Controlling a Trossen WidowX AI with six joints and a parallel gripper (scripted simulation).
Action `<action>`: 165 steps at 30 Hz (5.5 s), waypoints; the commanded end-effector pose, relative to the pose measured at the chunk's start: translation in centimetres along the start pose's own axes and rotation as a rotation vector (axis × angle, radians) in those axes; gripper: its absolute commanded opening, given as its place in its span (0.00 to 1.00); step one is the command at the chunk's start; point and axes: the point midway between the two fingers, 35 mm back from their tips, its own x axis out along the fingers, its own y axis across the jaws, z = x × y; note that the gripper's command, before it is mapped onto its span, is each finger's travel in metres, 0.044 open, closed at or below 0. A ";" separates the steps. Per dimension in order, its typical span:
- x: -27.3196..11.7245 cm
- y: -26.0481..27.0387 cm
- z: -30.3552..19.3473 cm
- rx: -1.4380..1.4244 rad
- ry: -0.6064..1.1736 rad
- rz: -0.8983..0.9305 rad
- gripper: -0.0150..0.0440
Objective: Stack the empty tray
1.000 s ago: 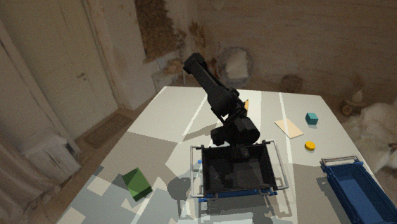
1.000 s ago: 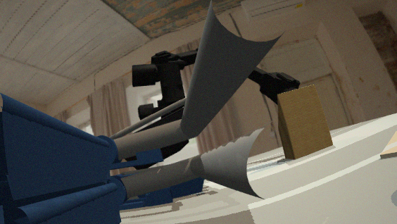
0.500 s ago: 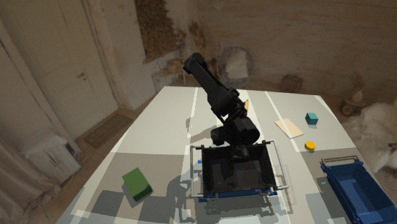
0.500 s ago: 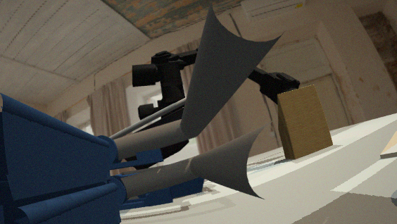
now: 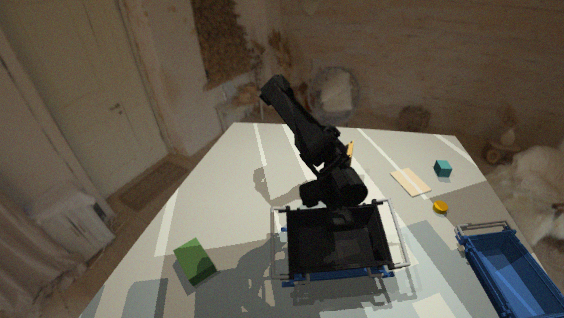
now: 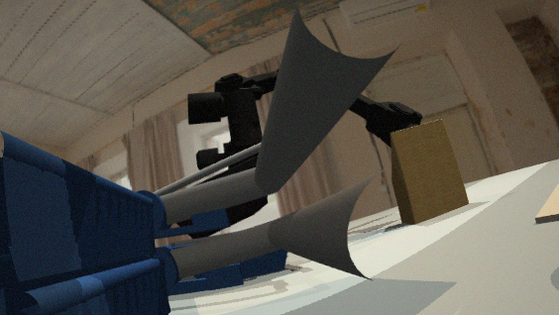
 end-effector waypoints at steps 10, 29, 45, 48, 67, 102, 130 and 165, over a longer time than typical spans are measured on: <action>0.6 -0.5 0.1 0.003 0.002 -0.022 0.25; 0.6 -0.5 0.1 0.003 0.002 -0.022 0.25; 0.6 -0.5 0.1 0.003 0.002 -0.022 0.25; 0.6 -0.5 0.1 0.003 0.002 -0.022 0.25; 1.3 -0.8 0.1 0.003 0.001 -0.022 0.25; 1.3 -0.8 0.1 0.003 0.001 -0.022 0.25; 2.1 -1.0 0.0 0.003 0.001 -0.022 0.25; 2.1 -1.0 0.0 0.003 0.001 -0.022 0.25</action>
